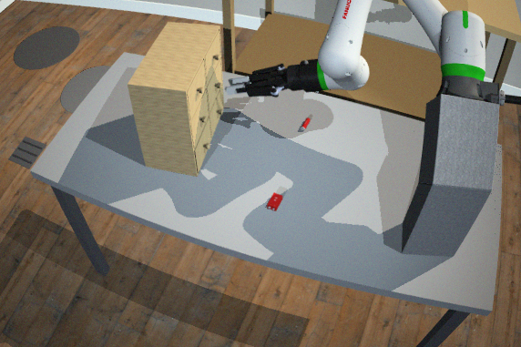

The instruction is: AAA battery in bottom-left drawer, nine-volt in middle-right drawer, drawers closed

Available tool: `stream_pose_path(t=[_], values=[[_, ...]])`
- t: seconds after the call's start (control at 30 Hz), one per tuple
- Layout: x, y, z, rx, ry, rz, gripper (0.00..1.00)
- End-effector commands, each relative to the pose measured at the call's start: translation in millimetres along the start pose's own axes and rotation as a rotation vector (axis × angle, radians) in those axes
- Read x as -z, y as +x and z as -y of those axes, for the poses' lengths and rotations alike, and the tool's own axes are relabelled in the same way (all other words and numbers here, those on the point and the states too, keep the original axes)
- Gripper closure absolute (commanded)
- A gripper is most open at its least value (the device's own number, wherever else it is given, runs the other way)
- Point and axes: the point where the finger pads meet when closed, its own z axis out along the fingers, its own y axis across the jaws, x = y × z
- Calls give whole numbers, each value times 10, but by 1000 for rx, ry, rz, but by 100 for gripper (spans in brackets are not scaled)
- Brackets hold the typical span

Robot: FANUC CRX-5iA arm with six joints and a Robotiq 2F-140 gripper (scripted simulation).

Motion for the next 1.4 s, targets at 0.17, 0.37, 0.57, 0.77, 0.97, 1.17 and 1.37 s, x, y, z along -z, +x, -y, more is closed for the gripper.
stream_pose_path(t=[0.17,0.37,0.57,0.77,0.97,1.17,1.37], values=[[0,2,1,0,0,0,80],[-2,3,1,0,0,0,80],[-18,9,1,0,0,0,80],[-84,33,1,0,0,0,80],[-183,69,1,0,0,0,80],[-247,92,1,0,0,0,80],[-312,115,1,0,0,0,80]])
